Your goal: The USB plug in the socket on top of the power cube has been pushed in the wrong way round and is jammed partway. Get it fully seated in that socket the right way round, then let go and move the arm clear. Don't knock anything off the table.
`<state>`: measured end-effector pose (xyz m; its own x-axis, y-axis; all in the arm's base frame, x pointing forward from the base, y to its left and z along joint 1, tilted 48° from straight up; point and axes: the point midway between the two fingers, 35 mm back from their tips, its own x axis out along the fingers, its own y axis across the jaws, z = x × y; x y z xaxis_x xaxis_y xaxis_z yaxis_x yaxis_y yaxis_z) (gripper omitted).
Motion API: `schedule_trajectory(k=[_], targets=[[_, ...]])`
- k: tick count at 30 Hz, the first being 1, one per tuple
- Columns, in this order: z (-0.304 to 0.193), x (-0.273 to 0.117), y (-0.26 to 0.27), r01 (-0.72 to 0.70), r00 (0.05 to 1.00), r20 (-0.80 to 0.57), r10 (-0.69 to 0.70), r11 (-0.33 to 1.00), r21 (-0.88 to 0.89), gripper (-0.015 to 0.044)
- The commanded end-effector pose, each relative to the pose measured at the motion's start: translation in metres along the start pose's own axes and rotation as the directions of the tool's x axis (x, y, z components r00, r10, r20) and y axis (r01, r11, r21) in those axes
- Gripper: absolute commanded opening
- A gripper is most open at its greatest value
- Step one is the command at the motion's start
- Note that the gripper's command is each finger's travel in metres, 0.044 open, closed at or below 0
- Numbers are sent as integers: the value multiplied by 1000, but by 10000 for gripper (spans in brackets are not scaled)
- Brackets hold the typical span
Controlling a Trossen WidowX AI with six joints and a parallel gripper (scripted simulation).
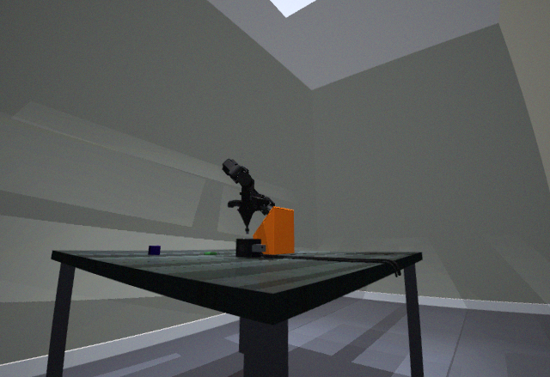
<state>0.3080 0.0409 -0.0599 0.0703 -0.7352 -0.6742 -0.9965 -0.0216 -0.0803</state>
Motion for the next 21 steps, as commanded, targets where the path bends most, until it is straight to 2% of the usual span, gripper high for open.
schedule_trajectory(k=[1,21], targets=[[0,1,0,2,1000,-5,-2,1000,4,0],[-1,3,0,2,1000,-13,-2,1000,12,0]])
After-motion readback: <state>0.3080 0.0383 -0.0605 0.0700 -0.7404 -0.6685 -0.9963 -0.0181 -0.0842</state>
